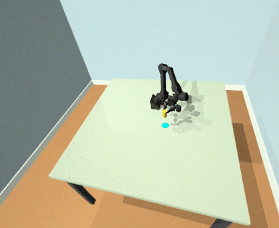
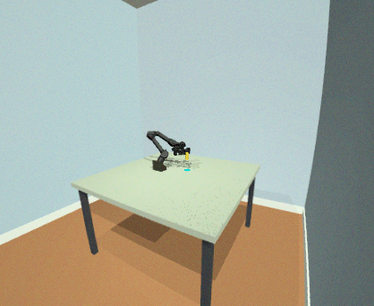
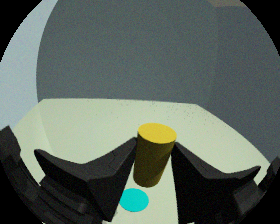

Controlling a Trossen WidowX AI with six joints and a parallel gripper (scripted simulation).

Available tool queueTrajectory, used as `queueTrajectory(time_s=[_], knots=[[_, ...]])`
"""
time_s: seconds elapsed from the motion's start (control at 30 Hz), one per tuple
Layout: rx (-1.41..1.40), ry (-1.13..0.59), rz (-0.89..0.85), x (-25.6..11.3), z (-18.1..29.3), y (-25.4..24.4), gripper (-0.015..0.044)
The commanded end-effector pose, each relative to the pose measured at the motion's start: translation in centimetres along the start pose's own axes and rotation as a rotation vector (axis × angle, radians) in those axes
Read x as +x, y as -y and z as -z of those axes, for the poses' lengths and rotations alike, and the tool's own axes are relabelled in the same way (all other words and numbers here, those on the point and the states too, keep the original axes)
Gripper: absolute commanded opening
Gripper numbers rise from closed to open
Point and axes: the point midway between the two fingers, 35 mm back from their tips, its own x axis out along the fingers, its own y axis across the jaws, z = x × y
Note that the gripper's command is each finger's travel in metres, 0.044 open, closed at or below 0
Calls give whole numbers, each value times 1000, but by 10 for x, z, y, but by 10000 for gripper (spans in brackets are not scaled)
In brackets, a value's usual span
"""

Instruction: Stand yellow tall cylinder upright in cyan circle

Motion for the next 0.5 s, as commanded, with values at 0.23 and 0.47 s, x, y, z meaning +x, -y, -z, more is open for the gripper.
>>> queueTrajectory(time_s=[0.23,0.47], knots=[[50,29,-19,-2,-2,0,105],[50,29,-19,-2,-2,0,105]])
